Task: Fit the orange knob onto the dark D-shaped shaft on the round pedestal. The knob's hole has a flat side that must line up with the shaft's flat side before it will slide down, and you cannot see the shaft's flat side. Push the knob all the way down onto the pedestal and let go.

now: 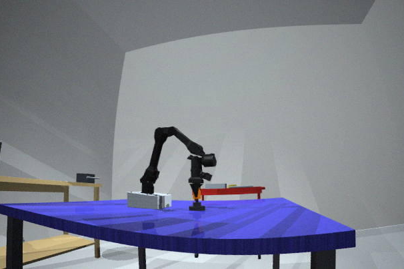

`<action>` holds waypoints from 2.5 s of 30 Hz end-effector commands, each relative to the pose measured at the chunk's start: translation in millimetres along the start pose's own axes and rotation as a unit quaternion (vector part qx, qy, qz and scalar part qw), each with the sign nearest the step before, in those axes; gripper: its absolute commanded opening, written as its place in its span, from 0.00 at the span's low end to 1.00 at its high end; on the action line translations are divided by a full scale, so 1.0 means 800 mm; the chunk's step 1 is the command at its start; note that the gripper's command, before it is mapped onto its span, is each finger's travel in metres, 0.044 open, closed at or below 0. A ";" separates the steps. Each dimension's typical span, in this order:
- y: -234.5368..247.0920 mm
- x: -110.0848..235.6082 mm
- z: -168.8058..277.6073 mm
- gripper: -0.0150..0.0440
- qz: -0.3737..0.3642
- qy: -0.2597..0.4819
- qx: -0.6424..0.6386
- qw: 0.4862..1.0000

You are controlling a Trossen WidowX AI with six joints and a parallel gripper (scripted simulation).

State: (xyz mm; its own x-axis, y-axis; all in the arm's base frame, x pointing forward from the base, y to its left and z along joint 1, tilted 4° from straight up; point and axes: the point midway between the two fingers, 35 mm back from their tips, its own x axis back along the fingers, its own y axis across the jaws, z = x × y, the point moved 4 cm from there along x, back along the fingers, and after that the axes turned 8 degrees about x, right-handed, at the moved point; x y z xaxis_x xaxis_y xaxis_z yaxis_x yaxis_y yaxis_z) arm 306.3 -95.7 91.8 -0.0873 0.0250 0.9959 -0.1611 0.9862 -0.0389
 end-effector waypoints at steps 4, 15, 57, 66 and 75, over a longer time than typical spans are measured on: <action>0.000 -0.001 0.000 0.25 0.000 -0.001 0.002 1.000; 0.000 0.006 -0.001 0.25 0.000 -0.001 0.029 1.000; 0.001 0.003 0.001 0.25 0.000 -0.001 0.106 0.994; 0.000 0.005 -0.001 0.25 0.000 -0.001 0.190 0.982; -0.001 0.000 0.000 0.25 0.000 -0.001 0.210 0.978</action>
State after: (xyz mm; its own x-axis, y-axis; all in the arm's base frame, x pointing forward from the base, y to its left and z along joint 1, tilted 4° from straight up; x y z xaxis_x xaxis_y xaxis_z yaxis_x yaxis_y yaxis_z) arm 306.3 -96.0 93.0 -0.0877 0.0252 0.9958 -0.5412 0.8381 -0.0688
